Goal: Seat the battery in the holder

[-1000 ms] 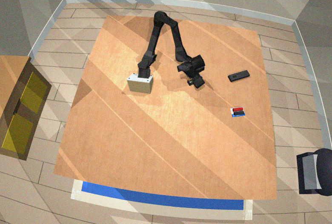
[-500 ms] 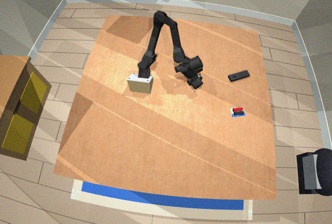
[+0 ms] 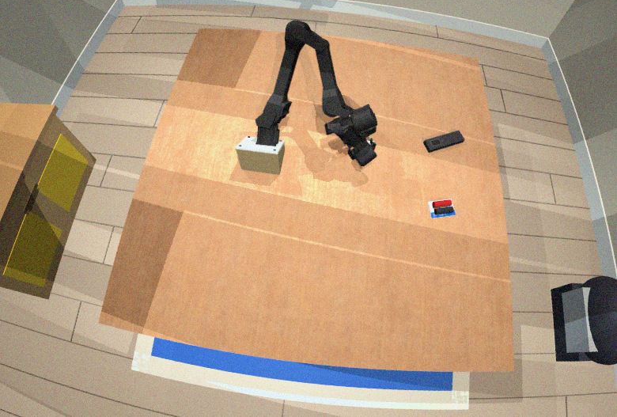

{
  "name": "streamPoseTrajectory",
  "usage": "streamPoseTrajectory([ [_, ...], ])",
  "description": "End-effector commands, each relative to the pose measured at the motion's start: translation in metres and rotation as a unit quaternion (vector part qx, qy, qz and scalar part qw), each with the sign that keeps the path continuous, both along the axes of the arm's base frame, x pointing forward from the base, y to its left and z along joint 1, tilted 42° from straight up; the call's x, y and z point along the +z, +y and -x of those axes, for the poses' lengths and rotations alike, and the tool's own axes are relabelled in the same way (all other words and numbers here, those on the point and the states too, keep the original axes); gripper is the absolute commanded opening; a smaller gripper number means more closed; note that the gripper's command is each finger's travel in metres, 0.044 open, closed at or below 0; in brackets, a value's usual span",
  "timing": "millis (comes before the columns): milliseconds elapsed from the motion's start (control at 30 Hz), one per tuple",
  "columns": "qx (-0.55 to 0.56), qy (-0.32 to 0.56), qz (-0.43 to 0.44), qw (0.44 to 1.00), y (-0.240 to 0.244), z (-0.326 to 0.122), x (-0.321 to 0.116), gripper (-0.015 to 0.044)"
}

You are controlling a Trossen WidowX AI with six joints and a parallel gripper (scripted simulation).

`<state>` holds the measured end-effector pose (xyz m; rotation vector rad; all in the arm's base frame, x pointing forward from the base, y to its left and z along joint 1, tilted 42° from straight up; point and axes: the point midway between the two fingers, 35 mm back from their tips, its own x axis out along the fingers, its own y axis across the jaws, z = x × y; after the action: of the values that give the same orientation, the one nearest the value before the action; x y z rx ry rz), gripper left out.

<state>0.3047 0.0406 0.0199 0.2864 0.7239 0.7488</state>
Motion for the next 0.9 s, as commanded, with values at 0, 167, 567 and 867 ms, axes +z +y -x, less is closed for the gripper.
streamPoseTrajectory([
  [0,0.002,0.012,0.013,1.000,-0.0003,-0.0012,-0.0040,0.0065],
  [167,0.006,0.022,0.022,1.000,0.0000,-0.0041,-0.0051,0.0065],
  [567,0.020,0.047,0.042,0.998,0.0012,-0.0090,-0.0072,0.0065],
  [867,0.035,0.065,0.058,0.996,0.0029,-0.0110,-0.0082,0.0065],
])
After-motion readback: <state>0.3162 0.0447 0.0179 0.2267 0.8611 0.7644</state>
